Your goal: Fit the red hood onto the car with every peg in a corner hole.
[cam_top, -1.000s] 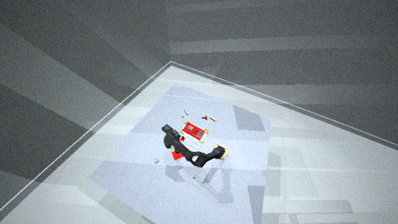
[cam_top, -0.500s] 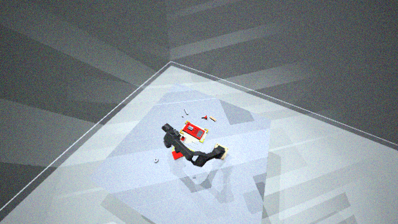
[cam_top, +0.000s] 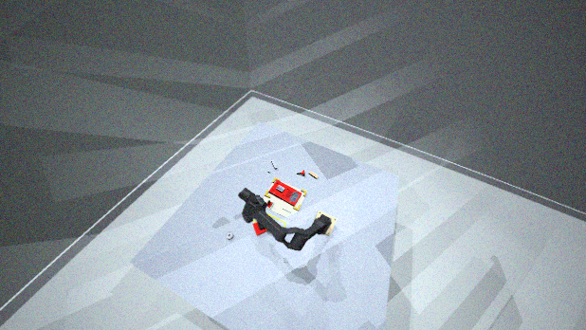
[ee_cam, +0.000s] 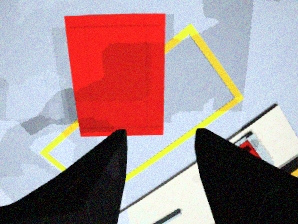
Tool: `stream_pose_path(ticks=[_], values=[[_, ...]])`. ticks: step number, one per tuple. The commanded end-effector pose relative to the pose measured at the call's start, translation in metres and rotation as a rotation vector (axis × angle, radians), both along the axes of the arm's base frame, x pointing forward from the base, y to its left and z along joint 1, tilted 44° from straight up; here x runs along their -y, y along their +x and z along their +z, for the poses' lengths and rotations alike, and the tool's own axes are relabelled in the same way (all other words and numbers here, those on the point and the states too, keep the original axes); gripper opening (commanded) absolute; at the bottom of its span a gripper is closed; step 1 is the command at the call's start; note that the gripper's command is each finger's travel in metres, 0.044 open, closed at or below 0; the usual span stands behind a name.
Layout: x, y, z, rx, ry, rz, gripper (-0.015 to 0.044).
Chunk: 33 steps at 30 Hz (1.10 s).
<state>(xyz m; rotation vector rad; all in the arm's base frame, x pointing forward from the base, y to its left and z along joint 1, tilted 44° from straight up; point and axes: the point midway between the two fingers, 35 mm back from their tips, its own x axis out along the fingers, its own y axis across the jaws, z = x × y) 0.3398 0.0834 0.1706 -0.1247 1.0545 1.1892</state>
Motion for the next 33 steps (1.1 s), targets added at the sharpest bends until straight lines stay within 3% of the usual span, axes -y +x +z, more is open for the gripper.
stream_pose_path(ticks=[1,9,33], values=[[-0.022,-0.014,-0.003,0.001,0.003,0.006,0.0236],[-0.031,-0.02,-0.007,0.001,0.005,0.009,0.044],[-0.042,-0.019,-0.018,0.001,0.004,0.009,0.044]])
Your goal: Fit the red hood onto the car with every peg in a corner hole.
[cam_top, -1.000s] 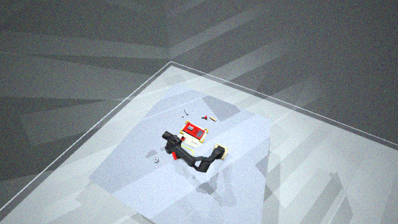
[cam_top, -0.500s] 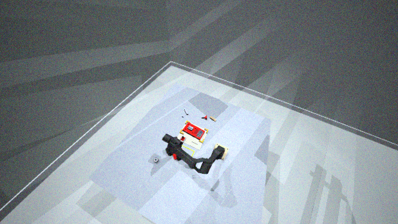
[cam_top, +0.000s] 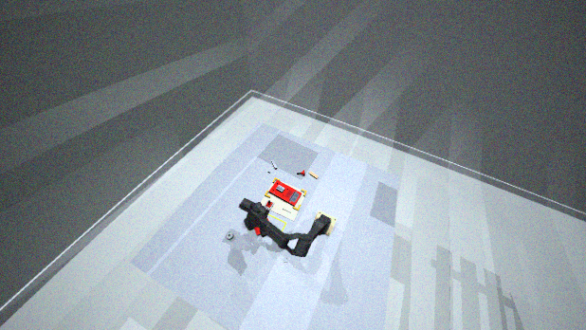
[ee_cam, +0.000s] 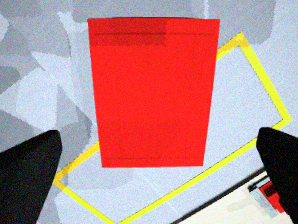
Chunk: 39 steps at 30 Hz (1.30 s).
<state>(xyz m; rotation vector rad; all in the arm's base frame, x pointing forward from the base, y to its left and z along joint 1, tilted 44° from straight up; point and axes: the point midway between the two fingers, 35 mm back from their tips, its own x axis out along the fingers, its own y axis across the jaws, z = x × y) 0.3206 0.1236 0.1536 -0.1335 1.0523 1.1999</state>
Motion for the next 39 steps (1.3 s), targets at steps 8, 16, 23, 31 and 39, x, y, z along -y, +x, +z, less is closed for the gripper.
stream_pose_path(ticks=[8,16,23,31,39], values=[[-0.005,0.0,-0.004,-0.002,0.005,-0.004,0.044],[-0.009,0.0,-0.008,-0.002,0.005,-0.004,0.044],[-0.012,0.0,-0.011,-0.002,0.005,-0.004,0.044],[-0.016,0.0,-0.015,-0.002,0.005,-0.004,0.044],[-0.019,-0.001,-0.018,-0.002,0.006,-0.004,0.044]])
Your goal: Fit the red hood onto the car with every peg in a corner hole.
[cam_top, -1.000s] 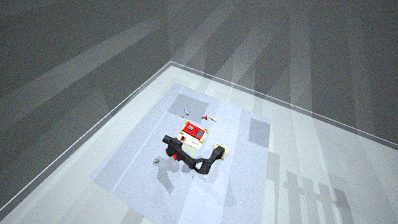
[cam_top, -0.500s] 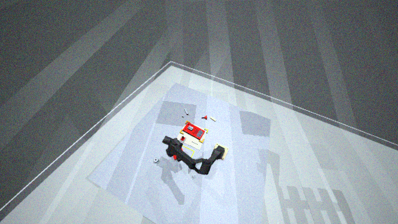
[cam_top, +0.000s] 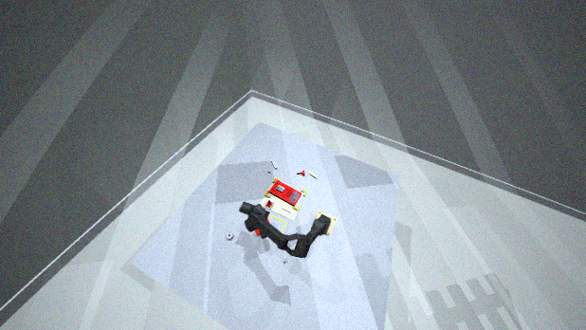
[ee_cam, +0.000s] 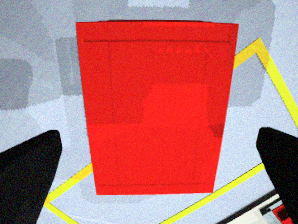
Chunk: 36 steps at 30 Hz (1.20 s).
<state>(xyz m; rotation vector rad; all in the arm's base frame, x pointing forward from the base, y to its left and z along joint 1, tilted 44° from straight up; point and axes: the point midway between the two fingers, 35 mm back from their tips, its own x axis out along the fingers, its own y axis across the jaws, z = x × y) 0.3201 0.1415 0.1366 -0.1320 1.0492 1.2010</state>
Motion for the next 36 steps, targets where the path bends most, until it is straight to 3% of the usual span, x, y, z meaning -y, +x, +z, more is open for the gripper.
stream_pose_path(ticks=[1,36], values=[[-0.002,0.0,-0.002,-0.003,0.003,-0.004,0.044],[-0.014,-0.001,-0.014,-0.003,0.005,-0.004,0.044]])
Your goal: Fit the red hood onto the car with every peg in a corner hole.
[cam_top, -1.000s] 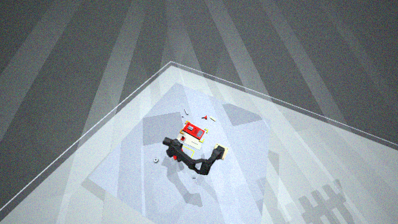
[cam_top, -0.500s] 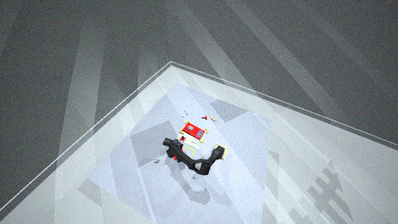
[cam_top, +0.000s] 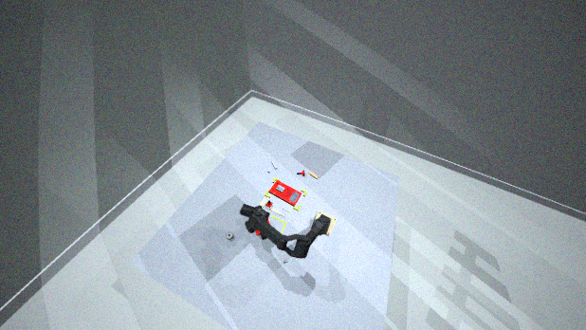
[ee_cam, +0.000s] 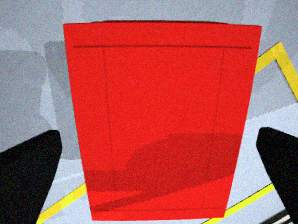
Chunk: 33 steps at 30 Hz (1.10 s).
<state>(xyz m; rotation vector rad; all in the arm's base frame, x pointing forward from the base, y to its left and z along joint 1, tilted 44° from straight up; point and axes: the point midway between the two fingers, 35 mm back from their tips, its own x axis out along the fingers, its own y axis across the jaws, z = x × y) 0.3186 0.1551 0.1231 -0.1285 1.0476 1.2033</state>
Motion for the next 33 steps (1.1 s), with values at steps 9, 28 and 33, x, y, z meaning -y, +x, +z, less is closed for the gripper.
stream_pose_path(ticks=[9,28,33], values=[[-0.004,0.0,-0.0041,-0.003,0.001,-0.004,0.044],[-0.0089,-0.0006,-0.0084,0.0,0.003,0.0,0.0361],[-0.0089,-0.0006,-0.0084,0.0,0.003,0.0,0.0308]])
